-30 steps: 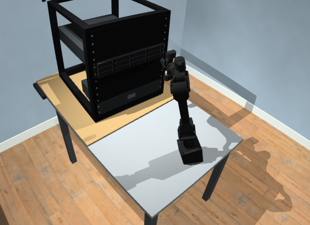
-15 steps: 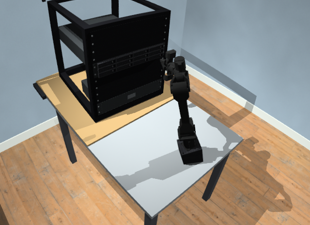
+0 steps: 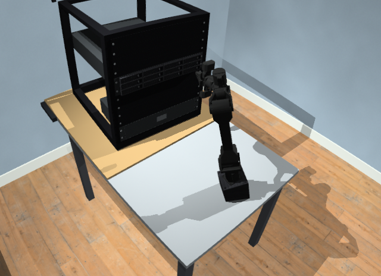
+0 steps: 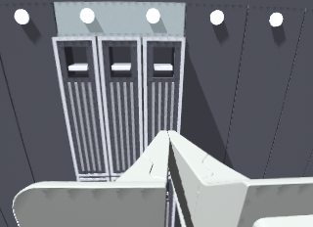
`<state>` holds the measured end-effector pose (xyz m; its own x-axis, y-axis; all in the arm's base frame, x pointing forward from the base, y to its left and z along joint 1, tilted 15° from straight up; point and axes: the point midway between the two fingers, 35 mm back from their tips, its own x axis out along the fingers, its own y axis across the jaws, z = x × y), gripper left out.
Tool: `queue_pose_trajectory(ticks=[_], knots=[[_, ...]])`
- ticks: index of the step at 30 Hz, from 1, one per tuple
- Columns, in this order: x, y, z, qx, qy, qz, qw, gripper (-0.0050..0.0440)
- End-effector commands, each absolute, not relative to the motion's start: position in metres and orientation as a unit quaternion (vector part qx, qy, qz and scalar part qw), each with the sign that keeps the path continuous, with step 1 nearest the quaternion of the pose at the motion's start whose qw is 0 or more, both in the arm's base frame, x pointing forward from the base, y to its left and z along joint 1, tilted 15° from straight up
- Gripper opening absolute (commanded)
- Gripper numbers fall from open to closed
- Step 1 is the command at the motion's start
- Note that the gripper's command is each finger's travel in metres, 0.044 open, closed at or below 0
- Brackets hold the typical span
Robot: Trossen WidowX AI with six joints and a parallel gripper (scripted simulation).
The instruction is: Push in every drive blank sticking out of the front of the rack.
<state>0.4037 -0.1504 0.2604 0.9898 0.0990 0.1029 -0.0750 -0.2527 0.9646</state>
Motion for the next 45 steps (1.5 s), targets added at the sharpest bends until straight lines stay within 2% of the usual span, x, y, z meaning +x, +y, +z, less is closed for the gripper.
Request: queue_pose_trajectory(ticks=[1, 45], knots=[[0.406, -0.15, 0.269, 0.784, 0.003, 0.078, 0.616, -0.005], [0.429, -0.148, 0.272, 0.784, 0.003, 0.078, 0.616, -0.005]])
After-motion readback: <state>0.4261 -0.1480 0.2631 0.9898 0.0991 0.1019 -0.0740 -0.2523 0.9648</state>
